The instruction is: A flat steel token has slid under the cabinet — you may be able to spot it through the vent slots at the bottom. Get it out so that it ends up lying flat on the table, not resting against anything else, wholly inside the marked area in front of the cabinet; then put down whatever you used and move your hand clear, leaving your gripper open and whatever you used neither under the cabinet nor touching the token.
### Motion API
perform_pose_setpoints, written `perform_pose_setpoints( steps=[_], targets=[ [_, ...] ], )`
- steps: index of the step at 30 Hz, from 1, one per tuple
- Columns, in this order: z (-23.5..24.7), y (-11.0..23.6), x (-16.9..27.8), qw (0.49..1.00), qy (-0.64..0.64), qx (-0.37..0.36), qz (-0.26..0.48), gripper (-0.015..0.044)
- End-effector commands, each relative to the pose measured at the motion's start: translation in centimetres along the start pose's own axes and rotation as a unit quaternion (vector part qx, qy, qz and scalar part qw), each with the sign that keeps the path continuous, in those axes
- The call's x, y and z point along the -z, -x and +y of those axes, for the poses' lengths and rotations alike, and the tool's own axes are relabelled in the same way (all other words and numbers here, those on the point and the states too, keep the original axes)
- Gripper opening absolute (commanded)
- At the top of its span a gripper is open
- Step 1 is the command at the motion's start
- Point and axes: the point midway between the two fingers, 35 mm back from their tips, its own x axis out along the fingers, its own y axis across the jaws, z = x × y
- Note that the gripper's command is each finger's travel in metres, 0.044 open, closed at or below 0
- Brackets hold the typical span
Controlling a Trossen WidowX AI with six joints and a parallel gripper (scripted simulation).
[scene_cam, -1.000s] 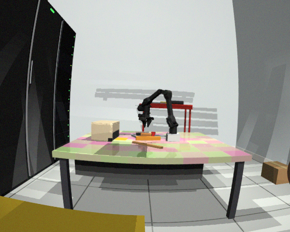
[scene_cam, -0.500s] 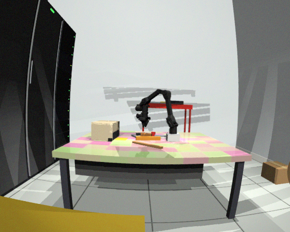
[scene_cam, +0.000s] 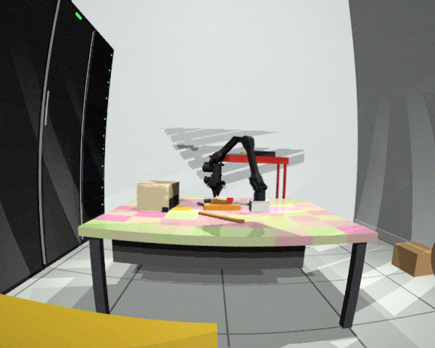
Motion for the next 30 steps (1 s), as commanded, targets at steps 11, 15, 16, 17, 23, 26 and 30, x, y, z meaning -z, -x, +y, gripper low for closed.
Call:
perform_pose_setpoints(
  steps=[11,15,16,17,23,26,30],
  targets=[
    [-0.1,-2.2,0.0,1.000,0.002,0.002,0.001,0.0270],
    [-0.1,-2.8,0.0,1.000,0.002,0.002,0.001,0.0270],
    [-0.1,-3.0,0.0,1.000,0.002,0.002,0.001,0.0270],
    [-0.1,-3.2,0.0,1.000,0.002,0.002,0.001,0.0270],
    [-0.1,-4.1,0.1,1.000,0.002,0.002,0.001,0.0270],
    [-0.1,-4.6,0.1,1.000,0.002,0.002,0.002,0.0270],
    [-0.1,-5.1,0.2,1.000,0.002,0.002,0.002,0.0270]
  ],
)
